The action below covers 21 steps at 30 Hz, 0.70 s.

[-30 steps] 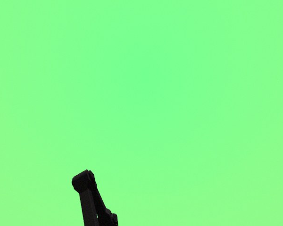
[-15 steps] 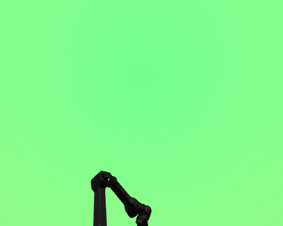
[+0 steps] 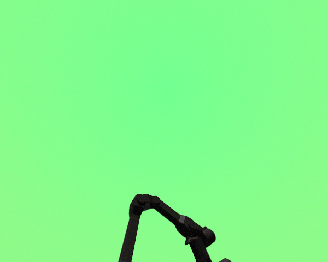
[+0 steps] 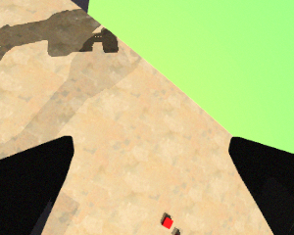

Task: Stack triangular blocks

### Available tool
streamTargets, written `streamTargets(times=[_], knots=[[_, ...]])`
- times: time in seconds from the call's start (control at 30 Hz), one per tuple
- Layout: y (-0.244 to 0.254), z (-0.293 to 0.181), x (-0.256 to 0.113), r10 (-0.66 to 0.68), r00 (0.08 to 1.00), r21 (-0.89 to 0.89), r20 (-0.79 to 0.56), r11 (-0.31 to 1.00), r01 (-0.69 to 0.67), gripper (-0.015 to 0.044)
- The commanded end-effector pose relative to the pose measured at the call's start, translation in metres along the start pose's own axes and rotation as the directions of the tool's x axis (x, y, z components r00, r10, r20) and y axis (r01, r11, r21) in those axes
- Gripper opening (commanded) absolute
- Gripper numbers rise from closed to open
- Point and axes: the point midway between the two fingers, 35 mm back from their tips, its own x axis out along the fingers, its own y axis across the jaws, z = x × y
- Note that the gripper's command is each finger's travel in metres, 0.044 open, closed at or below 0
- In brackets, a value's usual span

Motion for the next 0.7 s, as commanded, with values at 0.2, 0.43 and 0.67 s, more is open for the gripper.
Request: streamTargets(times=[0.2, 0.43, 0.67], knots=[[-0.059, -0.154, 0.003, 0.149, 0.915, 0.592, -0.375, 0.798, 0.113, 0.0440], [-0.058, -0.258, 0.000, 0.344, 0.799, 0.780, -0.494, 0.581, 0.231, 0.0440], [-0.042, -0.341, -0.011, 0.522, 0.638, 0.823, -0.566, 0.407, 0.397, 0.0440]])
